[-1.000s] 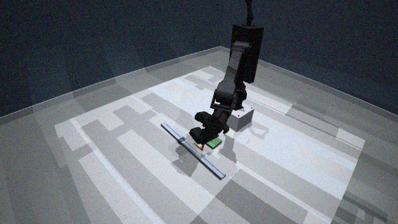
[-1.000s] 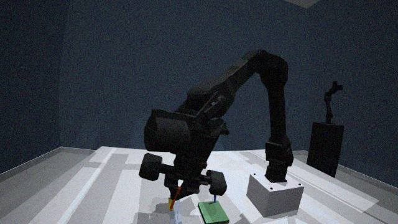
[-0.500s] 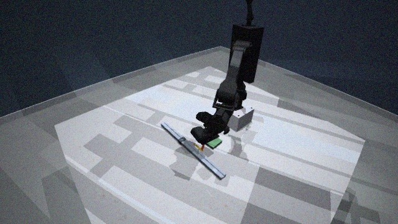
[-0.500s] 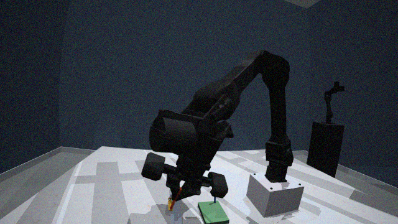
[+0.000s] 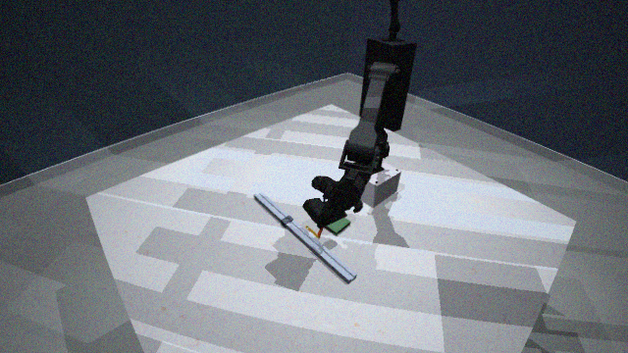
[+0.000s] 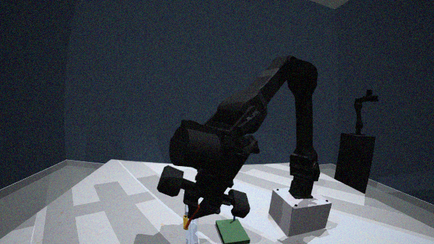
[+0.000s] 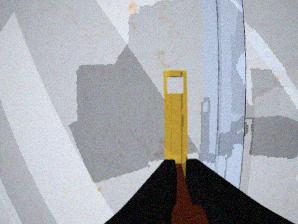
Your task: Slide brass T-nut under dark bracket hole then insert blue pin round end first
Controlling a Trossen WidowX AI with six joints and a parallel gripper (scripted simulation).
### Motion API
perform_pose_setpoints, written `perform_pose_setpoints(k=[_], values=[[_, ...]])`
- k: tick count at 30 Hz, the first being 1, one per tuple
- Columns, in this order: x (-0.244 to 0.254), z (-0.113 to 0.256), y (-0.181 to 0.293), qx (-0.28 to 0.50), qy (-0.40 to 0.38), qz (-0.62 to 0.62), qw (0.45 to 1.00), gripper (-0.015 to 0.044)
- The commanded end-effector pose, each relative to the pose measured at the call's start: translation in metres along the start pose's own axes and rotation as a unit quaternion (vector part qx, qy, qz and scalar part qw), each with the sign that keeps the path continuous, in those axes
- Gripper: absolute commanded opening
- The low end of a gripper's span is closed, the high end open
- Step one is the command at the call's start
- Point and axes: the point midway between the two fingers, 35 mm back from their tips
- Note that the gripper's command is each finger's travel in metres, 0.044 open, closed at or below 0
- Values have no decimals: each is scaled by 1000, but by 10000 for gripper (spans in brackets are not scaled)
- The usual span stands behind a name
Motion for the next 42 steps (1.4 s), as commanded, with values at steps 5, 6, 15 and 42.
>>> perform_pose_setpoints(k=[5, 6, 15, 42], values=[[-2, 0, 0, -3, -14, -5, 1000, -150], [-2, 0, 0, -3, -16, -6, 1000, -150], [-4, 0, 0, -4, -30, -10, 999, -150], [-11, 1, 0, -6, -73, -24, 997, -150]])
Point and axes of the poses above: the point midway between the two fingers, 35 mm back from their tips, its own z axis back along the fingers, its own x axis across the jaws, y = z × x, and after that the axes turned 4 degrees about z, right-handed
